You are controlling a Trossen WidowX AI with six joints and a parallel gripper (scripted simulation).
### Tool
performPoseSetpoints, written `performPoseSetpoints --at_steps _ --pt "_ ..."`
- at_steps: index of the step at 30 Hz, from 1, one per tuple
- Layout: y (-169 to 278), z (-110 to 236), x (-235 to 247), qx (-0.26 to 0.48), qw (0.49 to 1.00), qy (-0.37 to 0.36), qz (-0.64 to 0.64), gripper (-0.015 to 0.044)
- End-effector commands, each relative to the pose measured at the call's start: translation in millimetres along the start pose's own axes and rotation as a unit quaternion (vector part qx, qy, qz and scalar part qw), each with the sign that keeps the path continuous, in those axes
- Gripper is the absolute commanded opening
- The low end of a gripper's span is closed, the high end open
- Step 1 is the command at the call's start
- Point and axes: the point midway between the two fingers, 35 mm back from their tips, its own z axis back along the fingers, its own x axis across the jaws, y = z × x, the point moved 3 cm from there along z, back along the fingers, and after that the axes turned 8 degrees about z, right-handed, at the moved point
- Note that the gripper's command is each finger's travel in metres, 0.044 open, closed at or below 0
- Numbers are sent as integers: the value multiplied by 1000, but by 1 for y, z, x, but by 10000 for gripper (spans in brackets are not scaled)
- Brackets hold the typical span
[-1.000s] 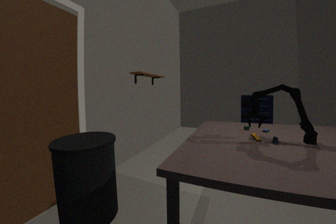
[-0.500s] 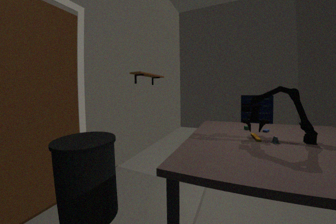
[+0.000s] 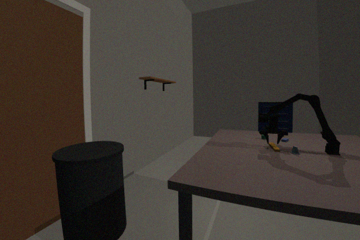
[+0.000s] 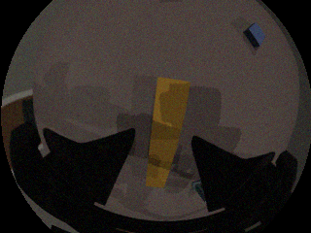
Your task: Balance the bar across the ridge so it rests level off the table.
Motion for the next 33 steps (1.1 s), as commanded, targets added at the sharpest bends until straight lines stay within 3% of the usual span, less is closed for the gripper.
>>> performPoseSetpoints --at_steps 1,21,28,33 --pt "0 -9 -1 0 1000 4 -3 315" --pt "0 -16 -1 0 1000 4 -3 315" --pt "0 -16 -1 2 1000 3 0 131" --pt "0 -16 -1 2 1000 3 0 98"
